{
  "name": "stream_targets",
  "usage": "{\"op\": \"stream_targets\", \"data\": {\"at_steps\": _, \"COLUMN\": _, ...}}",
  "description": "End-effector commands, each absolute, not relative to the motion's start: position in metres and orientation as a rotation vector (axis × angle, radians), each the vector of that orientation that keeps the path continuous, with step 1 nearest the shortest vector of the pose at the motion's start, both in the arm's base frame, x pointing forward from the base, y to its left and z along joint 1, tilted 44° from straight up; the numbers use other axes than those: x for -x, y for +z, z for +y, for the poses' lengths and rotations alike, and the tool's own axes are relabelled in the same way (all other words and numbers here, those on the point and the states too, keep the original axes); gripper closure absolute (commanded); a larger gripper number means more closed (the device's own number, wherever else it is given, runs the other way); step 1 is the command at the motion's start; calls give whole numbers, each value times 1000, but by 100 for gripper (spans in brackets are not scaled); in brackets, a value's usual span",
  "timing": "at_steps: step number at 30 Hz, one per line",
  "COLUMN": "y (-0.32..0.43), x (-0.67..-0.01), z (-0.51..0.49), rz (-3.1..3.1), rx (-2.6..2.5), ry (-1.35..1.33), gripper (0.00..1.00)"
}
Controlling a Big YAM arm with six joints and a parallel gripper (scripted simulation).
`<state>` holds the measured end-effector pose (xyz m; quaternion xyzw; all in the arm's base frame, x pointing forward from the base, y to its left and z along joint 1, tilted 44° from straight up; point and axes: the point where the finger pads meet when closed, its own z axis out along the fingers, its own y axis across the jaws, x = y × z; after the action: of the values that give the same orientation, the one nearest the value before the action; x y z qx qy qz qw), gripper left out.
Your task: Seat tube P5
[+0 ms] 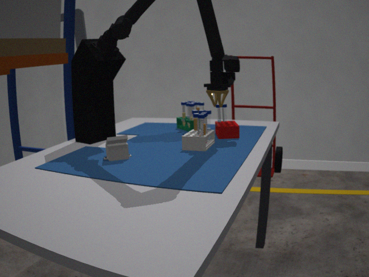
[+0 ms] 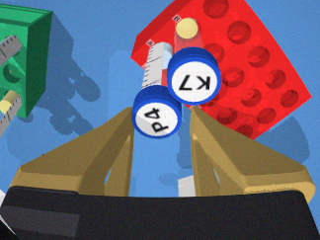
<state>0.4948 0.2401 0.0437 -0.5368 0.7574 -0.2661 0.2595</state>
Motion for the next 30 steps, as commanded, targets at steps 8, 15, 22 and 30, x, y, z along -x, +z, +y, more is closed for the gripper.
{"op": "stream_targets", "data": {"at_steps": 8, "y": 68, "x": -482, "z": 253, "rz": 2027, "rx": 1446, "ry": -707, "gripper": 70}}
{"op": "stream_targets", "data": {"at_steps": 15, "y": 78, "x": -476, "z": 248, "rz": 2038, "rx": 1433, "ry": -712, "gripper": 70}}
{"op": "stream_targets", "data": {"at_steps": 22, "y": 87, "x": -456, "z": 255, "rz": 2027, "rx": 1445, "ry": -706, "gripper": 70}}
{"op": "stream_targets", "data": {"at_steps": 30, "y": 114, "x": -459, "z": 254, "rz": 2031, "rx": 1408, "ry": -708, "gripper": 70}}
